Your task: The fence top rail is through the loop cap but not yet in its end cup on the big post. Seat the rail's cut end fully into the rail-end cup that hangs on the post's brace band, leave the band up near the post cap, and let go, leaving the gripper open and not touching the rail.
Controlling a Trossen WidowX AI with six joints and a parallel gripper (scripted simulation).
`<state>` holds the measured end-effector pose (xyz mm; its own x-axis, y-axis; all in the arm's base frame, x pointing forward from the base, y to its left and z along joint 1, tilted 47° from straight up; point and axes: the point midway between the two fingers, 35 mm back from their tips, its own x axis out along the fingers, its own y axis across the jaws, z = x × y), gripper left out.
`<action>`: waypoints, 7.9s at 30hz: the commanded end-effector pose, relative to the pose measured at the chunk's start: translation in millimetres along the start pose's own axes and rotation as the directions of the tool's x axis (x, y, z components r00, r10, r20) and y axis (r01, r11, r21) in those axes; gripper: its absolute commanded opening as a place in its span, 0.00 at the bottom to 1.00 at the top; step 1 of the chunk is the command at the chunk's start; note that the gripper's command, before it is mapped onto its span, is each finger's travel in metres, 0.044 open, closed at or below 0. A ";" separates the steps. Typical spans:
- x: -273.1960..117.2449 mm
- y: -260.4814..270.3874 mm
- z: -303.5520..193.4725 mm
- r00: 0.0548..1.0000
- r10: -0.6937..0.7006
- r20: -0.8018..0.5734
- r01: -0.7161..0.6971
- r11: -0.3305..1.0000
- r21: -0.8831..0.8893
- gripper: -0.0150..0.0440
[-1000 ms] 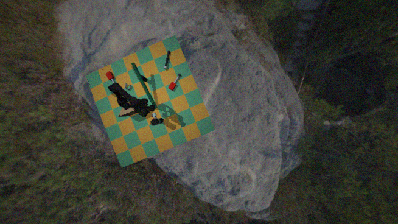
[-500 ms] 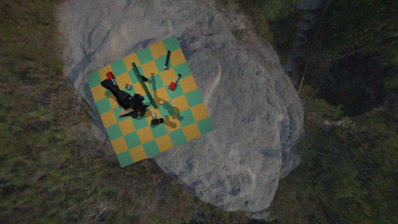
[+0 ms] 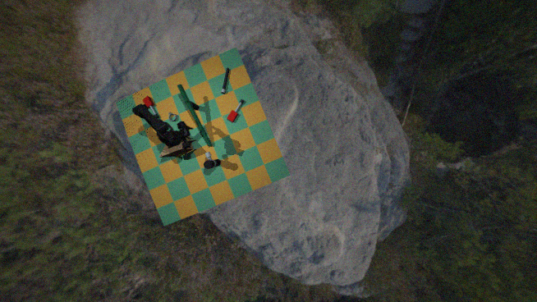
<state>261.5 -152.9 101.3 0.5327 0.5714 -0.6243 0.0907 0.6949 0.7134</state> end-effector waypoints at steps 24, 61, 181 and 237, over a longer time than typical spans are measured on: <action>75.2 50.4 -39.4 0.870 0.019 -0.492 -0.488 -0.101 -0.867 1.00; 130.0 51.6 -69.1 0.871 0.019 -0.491 -0.487 -0.102 -0.868 1.00; 106.5 5.5 -37.6 0.856 -0.242 -0.456 -0.495 -0.132 -0.859 0.25; 111.0 -8.1 -41.2 0.851 -0.232 -0.472 -0.508 -0.129 -0.852 0.25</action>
<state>284.9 -74.5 11.6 0.0334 0.5383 -0.8421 -0.9990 -0.0082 -0.0449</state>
